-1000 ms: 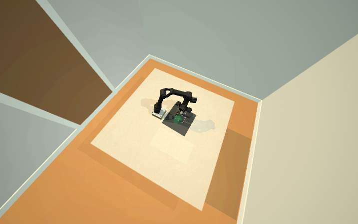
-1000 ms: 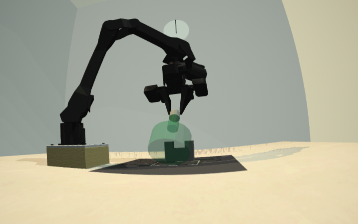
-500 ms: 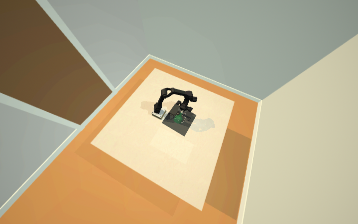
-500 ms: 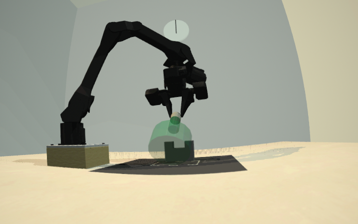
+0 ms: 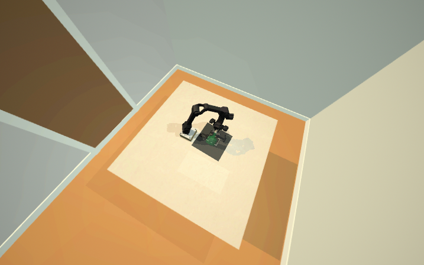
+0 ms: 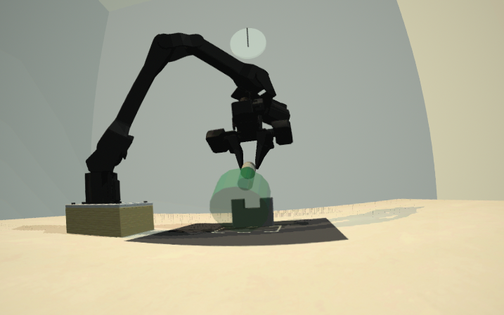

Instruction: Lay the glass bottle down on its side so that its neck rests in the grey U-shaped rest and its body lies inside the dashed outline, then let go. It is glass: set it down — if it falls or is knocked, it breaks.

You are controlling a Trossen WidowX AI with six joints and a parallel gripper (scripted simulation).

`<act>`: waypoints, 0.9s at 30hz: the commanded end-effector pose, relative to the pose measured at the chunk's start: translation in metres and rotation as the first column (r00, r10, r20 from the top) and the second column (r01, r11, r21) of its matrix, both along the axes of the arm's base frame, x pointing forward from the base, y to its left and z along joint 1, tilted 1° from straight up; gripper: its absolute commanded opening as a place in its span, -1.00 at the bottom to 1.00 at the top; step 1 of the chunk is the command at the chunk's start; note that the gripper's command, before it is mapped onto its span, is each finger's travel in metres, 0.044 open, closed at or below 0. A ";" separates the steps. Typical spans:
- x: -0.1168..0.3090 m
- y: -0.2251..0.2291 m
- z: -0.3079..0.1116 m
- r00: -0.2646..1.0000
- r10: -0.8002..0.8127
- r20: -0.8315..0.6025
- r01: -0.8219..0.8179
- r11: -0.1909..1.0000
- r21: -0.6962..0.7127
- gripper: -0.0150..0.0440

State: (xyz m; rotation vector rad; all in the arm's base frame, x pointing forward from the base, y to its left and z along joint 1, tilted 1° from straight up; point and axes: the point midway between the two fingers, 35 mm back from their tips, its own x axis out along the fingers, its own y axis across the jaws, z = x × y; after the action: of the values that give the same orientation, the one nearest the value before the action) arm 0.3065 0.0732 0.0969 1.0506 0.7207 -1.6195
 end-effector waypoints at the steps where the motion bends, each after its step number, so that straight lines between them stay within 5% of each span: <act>1: 0.002 0.007 -0.007 1.000 -0.003 0.000 0.003 1.000 0.005 -0.10; 27: 0.007 0.026 -0.025 1.000 0.018 0.000 -0.018 1.000 -0.010 -0.10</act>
State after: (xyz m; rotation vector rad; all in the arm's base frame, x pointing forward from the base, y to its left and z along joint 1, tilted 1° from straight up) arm 0.3118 0.0963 0.0776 1.0289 0.7193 -1.6028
